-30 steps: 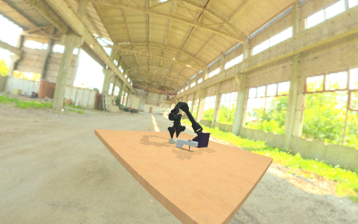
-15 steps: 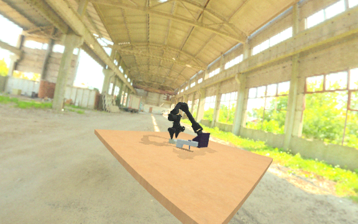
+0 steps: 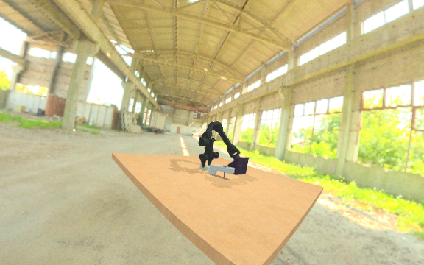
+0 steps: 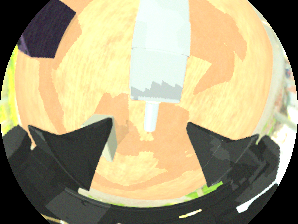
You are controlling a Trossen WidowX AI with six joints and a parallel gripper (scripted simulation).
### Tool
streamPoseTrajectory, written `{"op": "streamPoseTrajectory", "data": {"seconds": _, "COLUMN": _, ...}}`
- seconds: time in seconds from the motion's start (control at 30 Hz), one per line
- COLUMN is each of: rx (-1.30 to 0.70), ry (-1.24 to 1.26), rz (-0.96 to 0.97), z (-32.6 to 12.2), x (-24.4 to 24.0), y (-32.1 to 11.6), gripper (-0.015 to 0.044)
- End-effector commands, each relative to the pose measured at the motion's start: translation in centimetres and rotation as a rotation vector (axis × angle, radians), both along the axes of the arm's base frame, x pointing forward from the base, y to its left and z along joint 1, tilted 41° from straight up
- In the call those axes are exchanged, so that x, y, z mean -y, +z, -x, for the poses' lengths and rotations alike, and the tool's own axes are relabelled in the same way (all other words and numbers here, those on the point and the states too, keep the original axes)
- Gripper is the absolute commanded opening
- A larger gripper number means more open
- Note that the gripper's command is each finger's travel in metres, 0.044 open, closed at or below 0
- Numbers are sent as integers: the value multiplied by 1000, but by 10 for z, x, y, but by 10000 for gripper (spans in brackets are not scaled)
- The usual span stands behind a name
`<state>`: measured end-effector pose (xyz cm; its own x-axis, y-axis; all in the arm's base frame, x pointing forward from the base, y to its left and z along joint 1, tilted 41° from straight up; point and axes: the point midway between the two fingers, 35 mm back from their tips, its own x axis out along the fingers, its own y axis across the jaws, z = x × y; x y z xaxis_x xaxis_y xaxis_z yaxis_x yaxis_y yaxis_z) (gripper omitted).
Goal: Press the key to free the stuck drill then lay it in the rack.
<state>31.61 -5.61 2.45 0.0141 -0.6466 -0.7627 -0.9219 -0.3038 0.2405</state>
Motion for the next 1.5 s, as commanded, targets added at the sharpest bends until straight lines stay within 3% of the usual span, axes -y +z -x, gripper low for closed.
{"op": "streamPoseTrajectory", "data": {"seconds": 0.0, "rx": -4, "ry": 4, "rz": 5, "z": 1, "x": 3, "y": -5, "gripper": 440}}
{"op": "streamPoseTrajectory", "data": {"seconds": 0.5, "rx": -5, "ry": 4, "rz": 7, "z": 5, "x": 14, "y": -25, "gripper": 440}}
{"op": "streamPoseTrajectory", "data": {"seconds": 1.0, "rx": -1, "ry": 0, "rz": 1, "z": 4, "x": 12, "y": -23, "gripper": 46}}
{"op": "streamPoseTrajectory", "data": {"seconds": 1.23, "rx": -1, "ry": 0, "rz": 1, "z": 4, "x": 12, "y": -23, "gripper": 0}}
{"op": "streamPoseTrajectory", "data": {"seconds": 1.47, "rx": -4, "ry": 4, "rz": 7, "z": 1, "x": 16, "y": -19, "gripper": 0}}
